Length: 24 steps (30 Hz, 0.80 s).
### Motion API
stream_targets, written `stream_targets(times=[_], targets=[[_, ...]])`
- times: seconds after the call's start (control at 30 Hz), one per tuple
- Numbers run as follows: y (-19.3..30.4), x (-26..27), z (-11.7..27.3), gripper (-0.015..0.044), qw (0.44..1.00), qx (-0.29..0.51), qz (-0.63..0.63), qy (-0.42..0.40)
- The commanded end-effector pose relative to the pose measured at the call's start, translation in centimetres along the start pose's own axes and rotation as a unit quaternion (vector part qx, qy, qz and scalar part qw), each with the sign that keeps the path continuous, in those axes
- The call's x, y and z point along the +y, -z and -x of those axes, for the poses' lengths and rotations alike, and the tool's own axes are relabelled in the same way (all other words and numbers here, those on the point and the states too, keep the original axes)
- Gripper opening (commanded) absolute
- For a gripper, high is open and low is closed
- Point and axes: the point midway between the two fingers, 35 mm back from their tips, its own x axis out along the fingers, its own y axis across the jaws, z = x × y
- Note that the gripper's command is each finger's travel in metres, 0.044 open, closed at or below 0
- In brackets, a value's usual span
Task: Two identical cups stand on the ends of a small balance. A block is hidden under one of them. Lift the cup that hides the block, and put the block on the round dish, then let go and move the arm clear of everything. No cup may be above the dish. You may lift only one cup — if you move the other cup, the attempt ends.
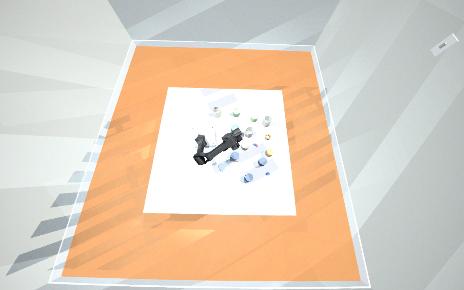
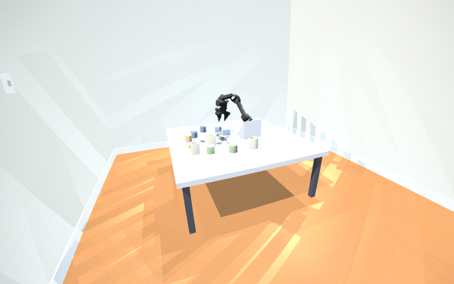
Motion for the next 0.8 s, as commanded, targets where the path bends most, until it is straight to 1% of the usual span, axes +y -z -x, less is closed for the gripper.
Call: stream_targets(times=[0.0, 0.4, 0.77], targets=[[-1.6, -0.2, -1.2, 0.044, 0.997, 0.014, -0.072, 0.024], [-6.0, -1.4, -4.8, 0.044, 0.962, 0.031, -0.256, 0.089], [-6.2, -1.6, -5.5, 0.044, 0.959, 0.032, -0.266, 0.093]])
